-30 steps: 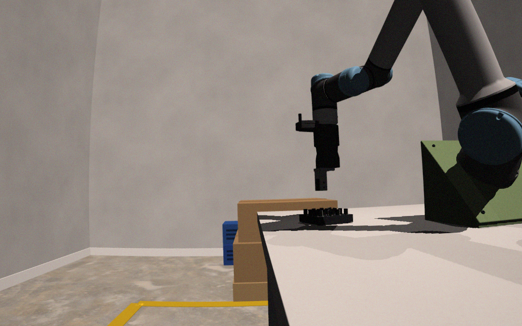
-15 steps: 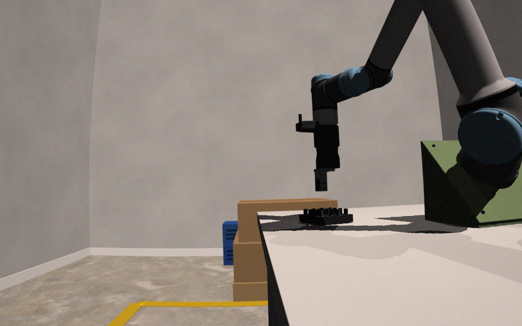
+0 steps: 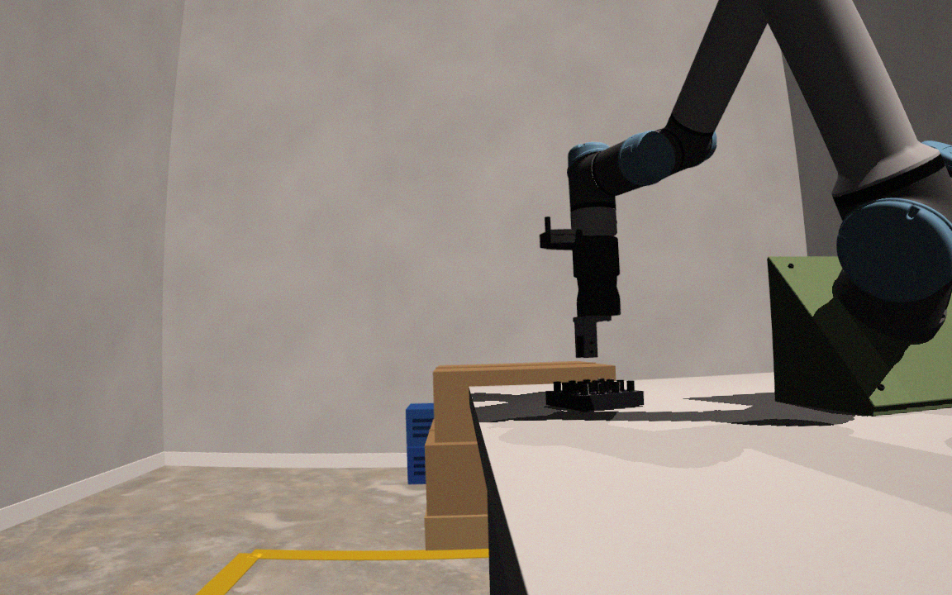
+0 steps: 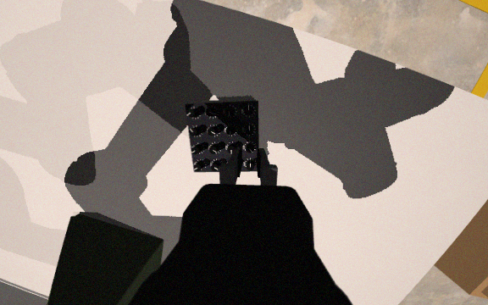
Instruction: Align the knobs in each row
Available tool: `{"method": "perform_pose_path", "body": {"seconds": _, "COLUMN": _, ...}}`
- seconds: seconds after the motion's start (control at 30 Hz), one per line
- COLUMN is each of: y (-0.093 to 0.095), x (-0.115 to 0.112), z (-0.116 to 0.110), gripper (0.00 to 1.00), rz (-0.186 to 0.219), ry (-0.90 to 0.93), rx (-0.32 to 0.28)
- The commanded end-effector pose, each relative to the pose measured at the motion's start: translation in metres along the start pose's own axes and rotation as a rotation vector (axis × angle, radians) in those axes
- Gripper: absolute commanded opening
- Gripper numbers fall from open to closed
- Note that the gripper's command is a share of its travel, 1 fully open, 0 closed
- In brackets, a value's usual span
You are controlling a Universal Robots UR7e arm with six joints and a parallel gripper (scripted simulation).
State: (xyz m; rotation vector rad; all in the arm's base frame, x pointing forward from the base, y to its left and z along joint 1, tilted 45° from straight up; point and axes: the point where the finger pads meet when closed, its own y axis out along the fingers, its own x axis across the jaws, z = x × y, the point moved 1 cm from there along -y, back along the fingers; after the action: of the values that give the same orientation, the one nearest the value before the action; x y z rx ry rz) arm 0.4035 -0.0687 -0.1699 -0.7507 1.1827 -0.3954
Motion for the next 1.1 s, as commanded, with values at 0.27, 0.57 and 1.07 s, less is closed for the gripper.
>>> {"method": "perform_pose_path", "body": {"seconds": 0.27, "y": 0.019, "x": -0.001, "z": 0.001, "gripper": 0.46, "rz": 0.002, "ry": 0.001, "rx": 0.000}}
{"method": "perform_pose_path", "body": {"seconds": 0.57, "y": 0.026, "x": -0.001, "z": 0.001, "gripper": 0.46, "rz": 0.002, "ry": 0.001, "rx": 0.000}}
{"method": "perform_pose_path", "body": {"seconds": 1.07, "y": 0.029, "x": 0.000, "z": 0.001, "gripper": 0.46, "rz": -0.001, "ry": 0.000, "rx": 0.001}}
